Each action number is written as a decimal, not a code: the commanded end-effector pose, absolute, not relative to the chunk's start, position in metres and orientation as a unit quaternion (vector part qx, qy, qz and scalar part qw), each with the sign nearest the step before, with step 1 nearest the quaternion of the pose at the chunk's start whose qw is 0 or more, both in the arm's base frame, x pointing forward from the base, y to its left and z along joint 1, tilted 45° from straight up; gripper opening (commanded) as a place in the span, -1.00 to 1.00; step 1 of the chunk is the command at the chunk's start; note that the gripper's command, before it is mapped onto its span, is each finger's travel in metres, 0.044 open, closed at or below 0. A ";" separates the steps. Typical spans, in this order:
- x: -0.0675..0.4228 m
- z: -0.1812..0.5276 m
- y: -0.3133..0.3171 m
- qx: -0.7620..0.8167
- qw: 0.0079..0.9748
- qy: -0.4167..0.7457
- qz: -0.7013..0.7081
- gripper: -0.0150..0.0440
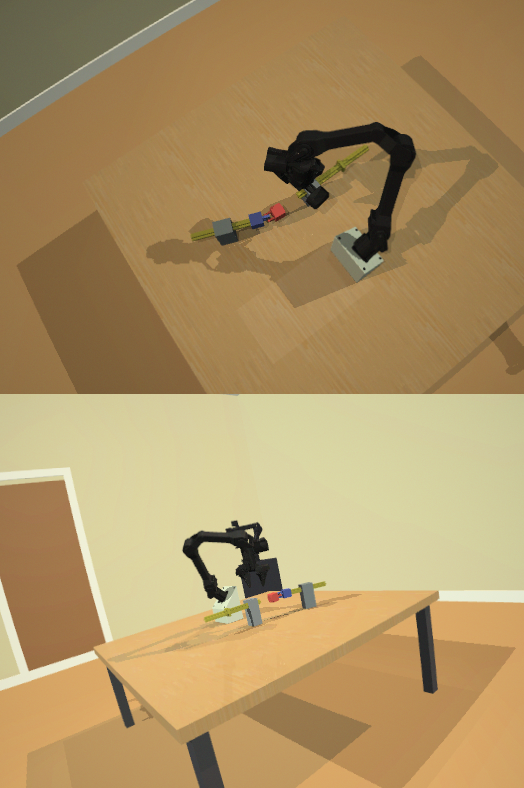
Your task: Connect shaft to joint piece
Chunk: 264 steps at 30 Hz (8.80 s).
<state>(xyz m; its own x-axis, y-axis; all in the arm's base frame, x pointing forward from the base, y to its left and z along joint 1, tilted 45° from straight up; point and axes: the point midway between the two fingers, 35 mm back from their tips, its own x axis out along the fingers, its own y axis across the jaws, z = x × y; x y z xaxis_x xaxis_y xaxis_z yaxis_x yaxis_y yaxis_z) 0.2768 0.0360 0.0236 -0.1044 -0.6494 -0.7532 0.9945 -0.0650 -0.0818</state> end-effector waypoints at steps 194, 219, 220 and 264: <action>0.280 -0.107 0.005 0.361 0.565 0.223 -0.708 -0.35; 0.285 -0.103 0.007 0.306 0.588 0.236 -0.711 -0.49; 0.285 -0.103 0.007 0.306 0.588 0.236 -0.711 -0.49; 0.285 -0.102 0.008 0.311 0.586 0.234 -0.711 1.00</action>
